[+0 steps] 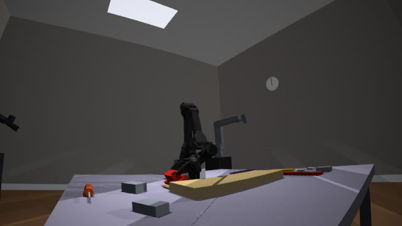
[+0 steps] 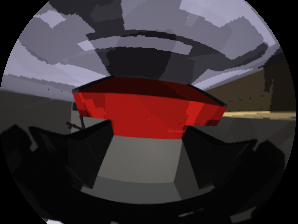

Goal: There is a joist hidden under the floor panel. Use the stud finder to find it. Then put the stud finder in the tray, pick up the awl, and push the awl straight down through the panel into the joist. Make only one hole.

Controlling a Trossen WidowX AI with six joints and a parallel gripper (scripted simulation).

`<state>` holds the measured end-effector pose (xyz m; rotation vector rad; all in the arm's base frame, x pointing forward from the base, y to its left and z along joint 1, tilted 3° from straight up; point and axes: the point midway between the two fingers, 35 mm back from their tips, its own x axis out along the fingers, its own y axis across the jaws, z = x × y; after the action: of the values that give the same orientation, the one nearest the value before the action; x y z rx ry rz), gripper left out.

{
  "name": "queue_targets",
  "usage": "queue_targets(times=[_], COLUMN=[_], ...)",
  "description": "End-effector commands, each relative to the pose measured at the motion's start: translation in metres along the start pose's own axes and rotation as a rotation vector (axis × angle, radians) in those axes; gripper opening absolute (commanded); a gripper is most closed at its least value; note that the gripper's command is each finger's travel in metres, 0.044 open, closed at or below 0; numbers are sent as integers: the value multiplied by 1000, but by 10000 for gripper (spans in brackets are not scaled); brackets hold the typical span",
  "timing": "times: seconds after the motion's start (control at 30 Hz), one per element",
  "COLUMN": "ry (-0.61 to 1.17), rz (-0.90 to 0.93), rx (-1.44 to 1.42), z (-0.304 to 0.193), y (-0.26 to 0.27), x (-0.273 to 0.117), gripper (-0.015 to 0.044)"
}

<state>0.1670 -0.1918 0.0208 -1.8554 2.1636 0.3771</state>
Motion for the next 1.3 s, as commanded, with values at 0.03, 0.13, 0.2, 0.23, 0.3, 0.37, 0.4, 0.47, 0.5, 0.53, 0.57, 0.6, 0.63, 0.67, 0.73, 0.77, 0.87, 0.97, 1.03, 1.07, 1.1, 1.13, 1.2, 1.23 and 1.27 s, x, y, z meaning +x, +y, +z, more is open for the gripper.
queue_targets(times=[0.03,0.13,0.2,0.23,0.3,0.37,0.4,0.47,0.5,0.53,0.57,0.6,0.63,0.67,0.73,0.77,0.87,0.97,1.03,1.07,1.1,1.13,1.2,1.23,1.27], ry=[-2,0,0,0,0,0,1,1,1,1,1,1,1,1,1,1,0,0,-1,-2,-2,-3,-4,-4,-5], rz=[0,0,0,0,0,0,0,0,0,0,0,0,0,0,0,0,0,0,0,0,0,0,0,0,0], rx=[-1,-1,-1,-1,-1,-1,0,0,0,0,0,0,0,0,0,0,0,0,0,0,0,1,1,1,1], z=[0,0,0,0,0,0,0,0,0,0,0,0,0,0,0,0,0,0,1,1,1,1,1,1,2], y=[0,0,0,0,0,0,0,0,0,0,0,0,0,0,0,0,0,0,0,0,0,-1,-1,-1,-1], x=[0,0,0,0,0,0,0,0,0,0,0,0,0,0,0,0,0,-1,-2,-3,-3,-4,-5,-6,-6], gripper=[378,378,378,378,378,378,405,440,440,440,440,440,440,440,440,440,440,440,440,440,440,440,440,440,440])
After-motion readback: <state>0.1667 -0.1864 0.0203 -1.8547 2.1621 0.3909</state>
